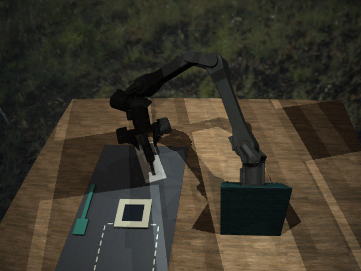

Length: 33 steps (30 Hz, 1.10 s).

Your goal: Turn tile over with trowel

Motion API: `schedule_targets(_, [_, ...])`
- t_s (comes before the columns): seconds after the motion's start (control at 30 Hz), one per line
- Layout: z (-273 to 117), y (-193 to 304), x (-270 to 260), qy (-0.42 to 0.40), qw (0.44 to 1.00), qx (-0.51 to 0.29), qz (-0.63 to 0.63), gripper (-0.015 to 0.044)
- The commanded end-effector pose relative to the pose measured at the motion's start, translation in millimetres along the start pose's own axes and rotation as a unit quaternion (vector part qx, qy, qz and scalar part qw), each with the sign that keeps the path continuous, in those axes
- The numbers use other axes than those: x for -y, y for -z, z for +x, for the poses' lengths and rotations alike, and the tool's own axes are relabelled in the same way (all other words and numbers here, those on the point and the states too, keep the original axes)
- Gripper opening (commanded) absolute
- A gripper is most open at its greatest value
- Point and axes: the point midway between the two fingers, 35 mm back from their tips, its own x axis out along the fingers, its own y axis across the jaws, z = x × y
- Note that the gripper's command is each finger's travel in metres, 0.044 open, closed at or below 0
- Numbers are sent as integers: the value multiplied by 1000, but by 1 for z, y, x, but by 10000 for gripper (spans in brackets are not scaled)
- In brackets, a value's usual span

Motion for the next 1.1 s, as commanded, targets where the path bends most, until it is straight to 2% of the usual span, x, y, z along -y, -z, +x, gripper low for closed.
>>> schedule_targets(0.0, [1, 0, 0, 0, 1000, 0, 2, 270])
schedule_targets(0.1, [-2, 0, 0, 0, 1000, 0, 2, 270])
schedule_targets(0.23, [-42, 1, 2, 0, 1000, 0, 2, 270])
schedule_targets(0.47, [-44, 1, 3, 0, 1000, 0, 2, 270])
schedule_targets(0.5, [-45, 1, 1, -5, 1000, 0, 1, 296])
schedule_targets(0.57, [-55, 1, 1, -5, 1000, 0, 1, 300])
schedule_targets(0.73, [-53, 3, 2, -12, 1000, -7, 2, 300])
schedule_targets(1.07, [-21, 15, 14, -134, 988, -77, 11, 300])
